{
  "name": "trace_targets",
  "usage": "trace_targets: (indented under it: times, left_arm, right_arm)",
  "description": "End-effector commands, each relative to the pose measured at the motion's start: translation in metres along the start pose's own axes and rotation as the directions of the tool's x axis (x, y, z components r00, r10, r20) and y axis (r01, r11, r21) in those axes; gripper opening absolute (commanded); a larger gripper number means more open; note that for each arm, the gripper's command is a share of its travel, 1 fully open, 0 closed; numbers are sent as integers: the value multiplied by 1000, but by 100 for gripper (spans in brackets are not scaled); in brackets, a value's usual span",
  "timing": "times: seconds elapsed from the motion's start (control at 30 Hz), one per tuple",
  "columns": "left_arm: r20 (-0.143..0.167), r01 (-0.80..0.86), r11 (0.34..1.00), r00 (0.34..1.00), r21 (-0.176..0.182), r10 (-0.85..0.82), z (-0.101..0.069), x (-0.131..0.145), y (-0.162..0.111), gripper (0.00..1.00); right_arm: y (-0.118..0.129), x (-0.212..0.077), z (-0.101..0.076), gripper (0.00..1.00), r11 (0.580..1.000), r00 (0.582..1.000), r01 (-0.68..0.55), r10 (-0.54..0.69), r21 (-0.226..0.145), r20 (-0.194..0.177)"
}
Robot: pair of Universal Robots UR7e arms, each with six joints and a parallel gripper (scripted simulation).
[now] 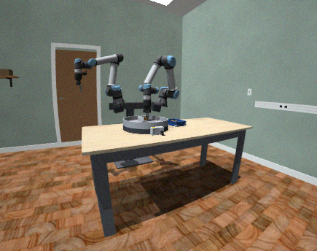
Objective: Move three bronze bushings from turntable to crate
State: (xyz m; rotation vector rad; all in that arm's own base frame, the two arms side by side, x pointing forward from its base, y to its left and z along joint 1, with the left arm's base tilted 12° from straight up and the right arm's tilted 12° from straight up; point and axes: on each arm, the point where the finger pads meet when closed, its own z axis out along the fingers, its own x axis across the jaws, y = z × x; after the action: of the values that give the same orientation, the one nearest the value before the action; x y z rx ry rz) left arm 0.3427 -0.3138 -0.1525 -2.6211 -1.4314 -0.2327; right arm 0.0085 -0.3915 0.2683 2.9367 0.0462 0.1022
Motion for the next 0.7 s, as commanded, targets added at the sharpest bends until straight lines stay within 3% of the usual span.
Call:
trace_targets:
  times: [0.0,0.5,0.67]
  left_arm:
    - [-1,0,1000,1000,2,0,1,1,-1,0]
    - [-1,0,1000,1000,1,0,1,1,-1,0]
    - [1,-1,1000,1000,-1,1,-8,0,0,0]
  right_arm:
    - [-1,-1,0,100,1000,1000,-1,1,0,0]
    - [-1,-1,0,100,1000,1000,-1,1,0,0]
    - [-1,-1,0,100,1000,1000,-1,1,0,0]
